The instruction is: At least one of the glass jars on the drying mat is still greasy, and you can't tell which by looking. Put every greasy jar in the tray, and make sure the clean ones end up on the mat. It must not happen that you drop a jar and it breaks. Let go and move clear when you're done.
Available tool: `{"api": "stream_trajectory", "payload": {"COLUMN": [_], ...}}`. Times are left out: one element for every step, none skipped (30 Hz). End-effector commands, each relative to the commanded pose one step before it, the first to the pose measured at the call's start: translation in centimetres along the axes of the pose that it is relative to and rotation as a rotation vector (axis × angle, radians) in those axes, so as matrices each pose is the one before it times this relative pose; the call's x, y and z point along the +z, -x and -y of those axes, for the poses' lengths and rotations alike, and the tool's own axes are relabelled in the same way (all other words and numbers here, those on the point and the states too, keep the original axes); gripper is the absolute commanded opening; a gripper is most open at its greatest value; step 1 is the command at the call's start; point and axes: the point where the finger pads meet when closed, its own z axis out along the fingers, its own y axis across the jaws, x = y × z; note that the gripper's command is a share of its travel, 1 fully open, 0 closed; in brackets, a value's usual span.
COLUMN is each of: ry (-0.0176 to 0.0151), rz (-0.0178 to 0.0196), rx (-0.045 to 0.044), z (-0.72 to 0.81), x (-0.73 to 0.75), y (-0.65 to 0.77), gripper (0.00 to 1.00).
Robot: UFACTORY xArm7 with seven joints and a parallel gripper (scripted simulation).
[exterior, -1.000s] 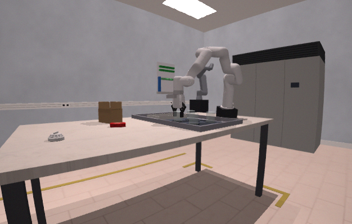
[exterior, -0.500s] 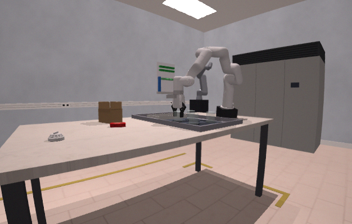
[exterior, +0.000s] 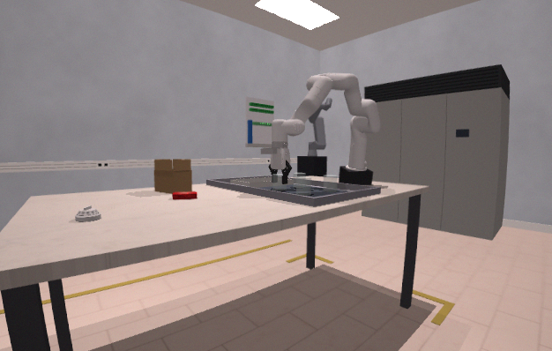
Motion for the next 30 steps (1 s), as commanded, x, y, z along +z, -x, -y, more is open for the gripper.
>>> {"api": "stream_trajectory", "payload": {"ry": [0.00126, 0.0, 0.0, 0.0, 0.0, 0.0, 0.0, 0.0, 0.0, 0.0, 0.0, 0.0, 0.0, 0.0, 0.0, 0.0, 0.0, 0.0, 0.0, 0.0, 0.0, 0.0, 0.0, 0.0, 0.0, 0.0, 0.0, 0.0, 0.0, 0.0], "rz": [-0.0052, 0.0, 0.0, 0.0, 0.0, 0.0, 0.0, 0.0, 0.0, 0.0, 0.0, 0.0, 0.0, 0.0, 0.0, 0.0, 0.0, 0.0, 0.0, 0.0, 0.0, 0.0, 0.0, 0.0, 0.0, 0.0, 0.0, 0.0, 0.0, 0.0], "rx": [0.00024, 0.0, 0.0, 0.0, 0.0, 0.0, 0.0, 0.0, 0.0, 0.0, 0.0, 0.0, 0.0, 0.0, 0.0, 0.0, 0.0, 0.0, 0.0, 0.0, 0.0, 0.0, 0.0, 0.0, 0.0, 0.0, 0.0, 0.0, 0.0, 0.0], "z": [-0.067, 0.0, 0.0, 0.0, 0.0, 0.0, 0.0, 0.0, 0.0, 0.0, 0.0, 0.0, 0.0, 0.0, 0.0, 0.0, 0.0, 0.0, 0.0, 0.0, 0.0, 0.0, 0.0, 0.0, 0.0, 0.0, 0.0, 0.0, 0.0, 0.0], "x": [-0.216, 0.0, 0.0, 0.0, 0.0, 0.0, 0.0, 0.0, 0.0, 0.0, 0.0, 0.0, 0.0, 0.0, 0.0, 0.0, 0.0, 0.0, 0.0, 0.0, 0.0, 0.0, 0.0, 0.0, 0.0, 0.0, 0.0, 0.0, 0.0, 0.0], "y": [-0.196, 0.0, 0.0, 0.0, 0.0, 0.0, 0.0, 0.0, 0.0, 0.0, 0.0, 0.0, 0.0, 0.0, 0.0, 0.0, 0.0, 0.0, 0.0, 0.0, 0.0, 0.0, 0.0, 0.0, 0.0, 0.0, 0.0, 0.0, 0.0, 0.0], "gripper": [0.73, 0.73, 0.73, 0.73, 0.73, 0.73, 0.7, 0.7, 0.7, 0.7, 0.7, 0.7, 0.7, 0.7, 0.7, 0.7, 0.7, 0.7, 0.7, 0.7, 0.7, 0.7, 0.7, 0.67, 0.67, 0.67, 0.67, 0.67, 0.67, 0.67]}}
